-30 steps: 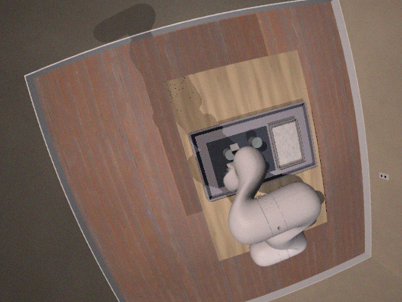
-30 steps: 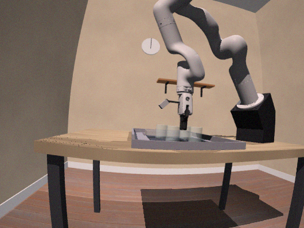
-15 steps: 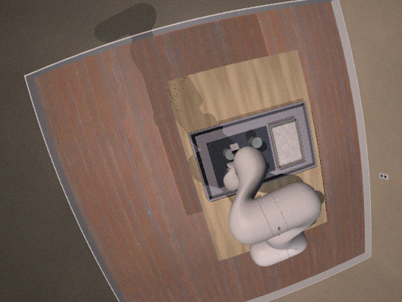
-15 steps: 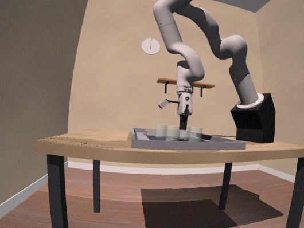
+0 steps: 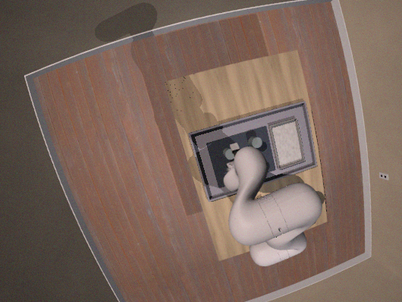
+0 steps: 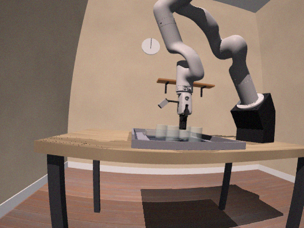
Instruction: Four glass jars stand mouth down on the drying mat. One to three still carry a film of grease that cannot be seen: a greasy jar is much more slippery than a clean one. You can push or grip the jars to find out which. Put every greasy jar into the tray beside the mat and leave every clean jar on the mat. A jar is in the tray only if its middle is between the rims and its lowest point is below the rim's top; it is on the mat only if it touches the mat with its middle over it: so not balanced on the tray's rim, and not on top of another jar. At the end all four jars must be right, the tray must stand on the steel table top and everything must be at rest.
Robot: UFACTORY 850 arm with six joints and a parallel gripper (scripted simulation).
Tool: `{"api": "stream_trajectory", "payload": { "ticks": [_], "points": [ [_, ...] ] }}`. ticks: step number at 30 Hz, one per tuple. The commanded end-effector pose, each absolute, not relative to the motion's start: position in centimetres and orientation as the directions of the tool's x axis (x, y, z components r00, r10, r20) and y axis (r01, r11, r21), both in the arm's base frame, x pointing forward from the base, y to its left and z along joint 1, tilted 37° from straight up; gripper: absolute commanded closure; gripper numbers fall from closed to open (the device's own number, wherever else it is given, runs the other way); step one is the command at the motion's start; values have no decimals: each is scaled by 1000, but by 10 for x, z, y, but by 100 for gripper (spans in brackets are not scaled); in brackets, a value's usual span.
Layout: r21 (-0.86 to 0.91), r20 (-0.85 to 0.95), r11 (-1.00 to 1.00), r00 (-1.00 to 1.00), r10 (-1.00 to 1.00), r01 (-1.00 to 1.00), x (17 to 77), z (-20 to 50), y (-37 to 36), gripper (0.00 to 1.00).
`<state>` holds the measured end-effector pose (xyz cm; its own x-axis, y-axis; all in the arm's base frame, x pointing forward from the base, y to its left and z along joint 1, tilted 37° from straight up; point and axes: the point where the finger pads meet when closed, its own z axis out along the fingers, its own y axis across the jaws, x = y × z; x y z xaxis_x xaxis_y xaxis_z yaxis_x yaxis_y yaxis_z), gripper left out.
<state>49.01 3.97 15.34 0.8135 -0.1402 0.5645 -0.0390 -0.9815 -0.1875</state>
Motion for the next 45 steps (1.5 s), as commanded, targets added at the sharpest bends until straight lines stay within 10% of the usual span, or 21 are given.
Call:
{"api": "stream_trajectory", "payload": {
  "ticks": [1,45],
  "points": [
    [-188,566,-981,813,-140,-39,491,154,40,100],
    [-188,566,-981,813,-140,-39,493,161,38,100]
  ]
}}
